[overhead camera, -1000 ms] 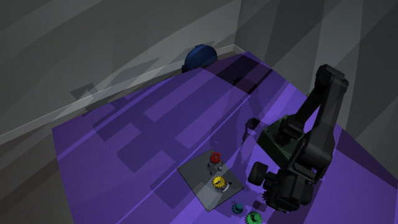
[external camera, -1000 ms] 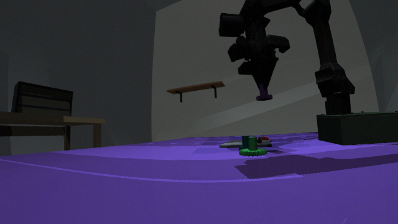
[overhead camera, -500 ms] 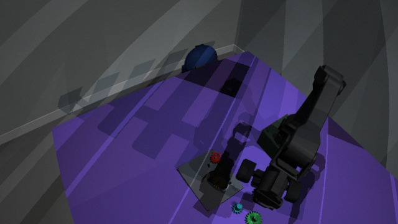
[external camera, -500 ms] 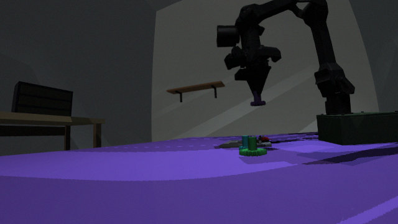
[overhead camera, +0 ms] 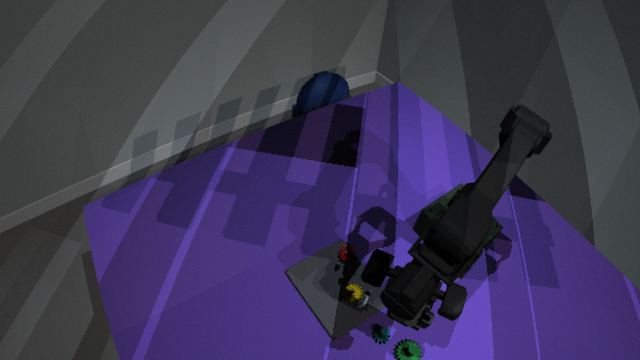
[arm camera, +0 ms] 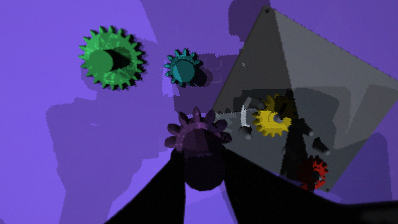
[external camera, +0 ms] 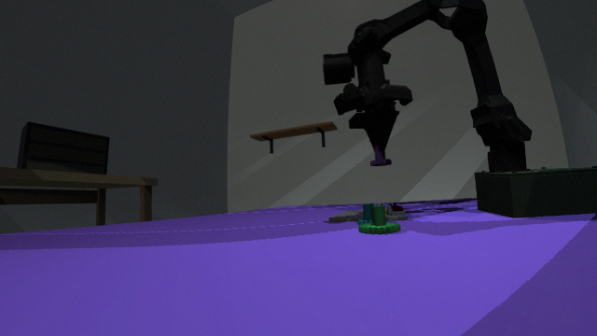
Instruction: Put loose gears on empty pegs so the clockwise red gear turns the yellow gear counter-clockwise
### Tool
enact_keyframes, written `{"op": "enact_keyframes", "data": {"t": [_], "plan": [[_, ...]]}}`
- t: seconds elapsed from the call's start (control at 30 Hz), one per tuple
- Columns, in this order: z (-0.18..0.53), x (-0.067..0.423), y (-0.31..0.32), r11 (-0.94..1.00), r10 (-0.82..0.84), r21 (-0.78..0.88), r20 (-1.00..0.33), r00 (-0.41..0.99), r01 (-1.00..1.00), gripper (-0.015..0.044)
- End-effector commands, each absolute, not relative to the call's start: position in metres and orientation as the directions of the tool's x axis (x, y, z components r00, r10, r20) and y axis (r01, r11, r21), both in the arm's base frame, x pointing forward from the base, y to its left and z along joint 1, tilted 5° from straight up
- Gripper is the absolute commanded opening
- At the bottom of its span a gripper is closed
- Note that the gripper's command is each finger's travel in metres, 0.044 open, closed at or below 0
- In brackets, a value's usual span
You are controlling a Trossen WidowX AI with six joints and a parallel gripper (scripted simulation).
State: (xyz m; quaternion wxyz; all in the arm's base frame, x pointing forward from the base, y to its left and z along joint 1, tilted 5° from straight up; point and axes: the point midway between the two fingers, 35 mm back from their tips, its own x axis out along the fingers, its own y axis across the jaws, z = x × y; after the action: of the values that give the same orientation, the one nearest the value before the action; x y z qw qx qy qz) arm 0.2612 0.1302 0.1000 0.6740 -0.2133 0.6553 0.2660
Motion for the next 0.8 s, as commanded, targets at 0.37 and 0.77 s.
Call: {"op": "enact_keyframes", "data": {"t": [0.37,0.77], "plan": [[0.086,0.277,0.101,0.768,0.064,0.051,-0.998,-0.004,-0.639,0.0],[0.076,0.289,0.076,0.769,0.063,0.05,-0.998,-0.002,-0.637,0.0]]}}
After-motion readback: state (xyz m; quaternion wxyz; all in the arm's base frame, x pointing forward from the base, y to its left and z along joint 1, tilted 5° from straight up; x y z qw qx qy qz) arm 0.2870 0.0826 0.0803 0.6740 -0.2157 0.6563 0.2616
